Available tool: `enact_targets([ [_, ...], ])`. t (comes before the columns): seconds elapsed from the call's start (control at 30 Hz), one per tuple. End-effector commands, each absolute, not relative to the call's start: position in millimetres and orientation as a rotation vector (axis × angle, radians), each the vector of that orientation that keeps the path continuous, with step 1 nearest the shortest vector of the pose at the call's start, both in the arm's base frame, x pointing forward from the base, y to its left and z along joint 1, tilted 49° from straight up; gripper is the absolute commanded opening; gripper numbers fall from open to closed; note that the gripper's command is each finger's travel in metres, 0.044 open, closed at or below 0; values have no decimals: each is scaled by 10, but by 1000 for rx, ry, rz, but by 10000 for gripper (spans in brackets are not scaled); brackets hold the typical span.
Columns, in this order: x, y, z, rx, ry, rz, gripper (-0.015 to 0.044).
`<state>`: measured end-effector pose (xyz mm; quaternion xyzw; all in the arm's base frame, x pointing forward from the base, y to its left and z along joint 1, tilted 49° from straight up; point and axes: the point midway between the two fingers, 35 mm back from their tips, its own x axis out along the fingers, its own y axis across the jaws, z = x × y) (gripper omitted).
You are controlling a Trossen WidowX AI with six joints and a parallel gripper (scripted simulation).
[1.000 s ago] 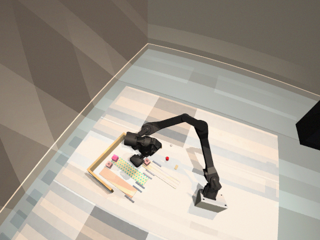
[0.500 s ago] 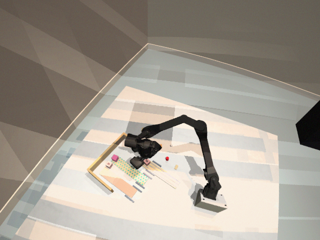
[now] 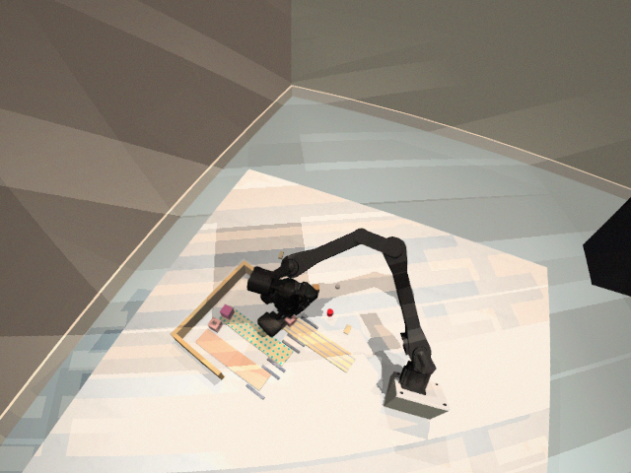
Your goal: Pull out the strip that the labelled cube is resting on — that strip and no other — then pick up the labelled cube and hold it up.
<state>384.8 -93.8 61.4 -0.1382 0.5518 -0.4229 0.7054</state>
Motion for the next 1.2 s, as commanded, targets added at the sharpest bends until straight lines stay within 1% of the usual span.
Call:
enact_targets([
  [0.0,3828,-968,586,-316,1234,-943,250],
  [0.13,3828,-968,586,-316,1234,-943,250],
  [0.27,3841,-950,601,-308,1229,-941,145],
  [0.5,3841,-950,601,-308,1229,-941,98],
  [0.63,3808,-920,609,-308,1229,-940,0],
  [0.97,3291,-547,729,-315,1238,-941,0],
  [1.17,3248,-526,735,-316,1238,-941,0],
])
